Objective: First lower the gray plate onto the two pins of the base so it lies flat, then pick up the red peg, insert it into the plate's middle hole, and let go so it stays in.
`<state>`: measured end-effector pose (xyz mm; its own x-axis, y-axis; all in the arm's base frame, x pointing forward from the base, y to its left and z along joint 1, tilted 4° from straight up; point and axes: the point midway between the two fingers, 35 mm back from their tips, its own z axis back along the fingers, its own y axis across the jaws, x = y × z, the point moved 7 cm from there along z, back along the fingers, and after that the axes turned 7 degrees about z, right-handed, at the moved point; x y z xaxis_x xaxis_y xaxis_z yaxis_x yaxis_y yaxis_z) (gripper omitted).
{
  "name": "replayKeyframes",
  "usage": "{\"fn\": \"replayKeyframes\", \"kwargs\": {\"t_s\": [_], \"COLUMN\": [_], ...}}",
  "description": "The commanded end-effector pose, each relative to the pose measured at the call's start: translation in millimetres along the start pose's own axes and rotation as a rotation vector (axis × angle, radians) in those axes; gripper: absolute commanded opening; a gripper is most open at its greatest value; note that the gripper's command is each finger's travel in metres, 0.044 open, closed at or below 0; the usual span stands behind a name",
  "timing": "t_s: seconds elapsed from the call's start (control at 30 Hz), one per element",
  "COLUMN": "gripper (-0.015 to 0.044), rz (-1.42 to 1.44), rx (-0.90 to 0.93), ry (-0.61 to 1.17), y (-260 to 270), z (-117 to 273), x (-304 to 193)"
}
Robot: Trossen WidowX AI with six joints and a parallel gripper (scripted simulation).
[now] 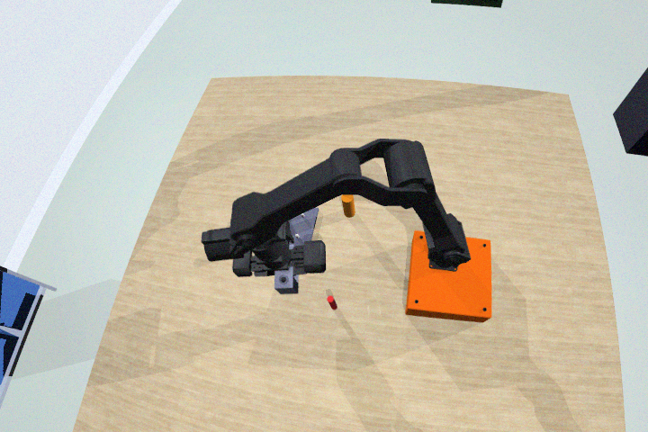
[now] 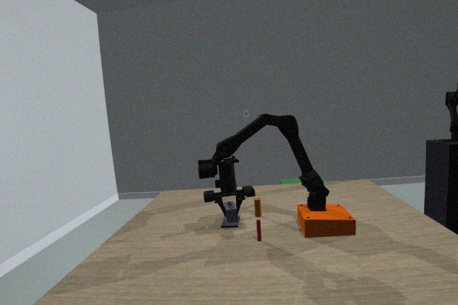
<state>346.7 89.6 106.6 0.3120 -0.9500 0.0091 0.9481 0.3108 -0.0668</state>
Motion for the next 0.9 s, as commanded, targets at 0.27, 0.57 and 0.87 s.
{"fn": "replayKeyframes", "kwargs": {"t_s": [0.27, 0.57, 0.87], "gripper": [0.0, 0.0, 0.0], "rz": [-0.005, -0.006, -0.017], "rx": [0.018, 0.018, 0.016], "ry": [0.004, 0.004, 0.003], "y": [-5.8, -10.1, -8.8], "z": [42.6, 58.8, 50.5], "x": [-1.9, -2.6, 12.5]}}
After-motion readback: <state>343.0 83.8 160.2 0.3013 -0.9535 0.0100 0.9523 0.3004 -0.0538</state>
